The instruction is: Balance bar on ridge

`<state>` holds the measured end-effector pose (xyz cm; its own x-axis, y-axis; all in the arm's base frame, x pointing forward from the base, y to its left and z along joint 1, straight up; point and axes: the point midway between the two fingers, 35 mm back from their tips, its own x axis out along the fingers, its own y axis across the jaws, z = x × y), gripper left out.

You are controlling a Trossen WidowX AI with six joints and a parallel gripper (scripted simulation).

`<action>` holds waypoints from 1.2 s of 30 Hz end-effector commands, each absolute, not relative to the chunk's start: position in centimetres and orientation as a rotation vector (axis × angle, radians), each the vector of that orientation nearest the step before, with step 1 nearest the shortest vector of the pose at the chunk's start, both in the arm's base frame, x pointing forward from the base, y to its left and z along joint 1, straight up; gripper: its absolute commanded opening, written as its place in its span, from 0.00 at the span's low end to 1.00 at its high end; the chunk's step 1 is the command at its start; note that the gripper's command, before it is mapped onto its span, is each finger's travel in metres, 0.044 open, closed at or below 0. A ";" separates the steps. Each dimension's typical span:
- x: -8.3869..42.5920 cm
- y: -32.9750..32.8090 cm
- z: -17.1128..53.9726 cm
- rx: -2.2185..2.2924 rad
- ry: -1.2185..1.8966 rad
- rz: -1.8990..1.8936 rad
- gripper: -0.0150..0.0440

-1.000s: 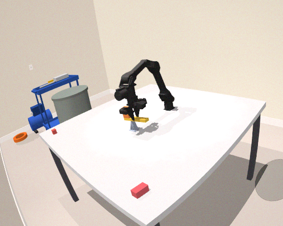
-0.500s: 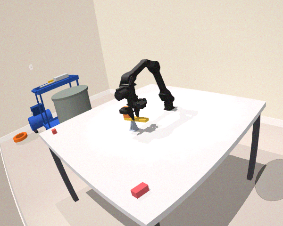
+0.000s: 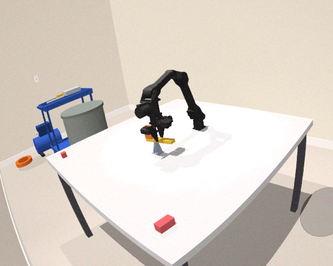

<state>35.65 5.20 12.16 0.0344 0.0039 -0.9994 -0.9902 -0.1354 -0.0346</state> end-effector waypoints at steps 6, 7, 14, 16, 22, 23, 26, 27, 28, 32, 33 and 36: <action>35.7 5.2 12.0 -1.326 1.111 1.284 0.25; 35.7 5.2 12.0 -1.326 1.111 1.284 0.25; 35.7 5.2 12.0 -1.326 1.111 1.284 0.25; 35.7 5.2 11.9 -1.326 1.111 1.284 0.25; 35.7 5.2 11.9 -1.326 1.111 1.284 0.25; 35.7 5.2 11.9 -1.326 1.111 1.284 0.25; 35.7 5.2 11.9 -1.326 1.111 1.284 0.25; 35.7 5.2 11.9 -1.326 1.111 1.284 0.25; 35.7 5.2 11.8 -1.326 1.111 1.284 0.25; 35.7 5.2 11.8 -1.326 1.111 1.284 0.25; 35.7 5.2 11.8 -1.326 1.111 1.284 0.25; 35.7 5.2 11.8 -1.326 1.111 1.284 0.25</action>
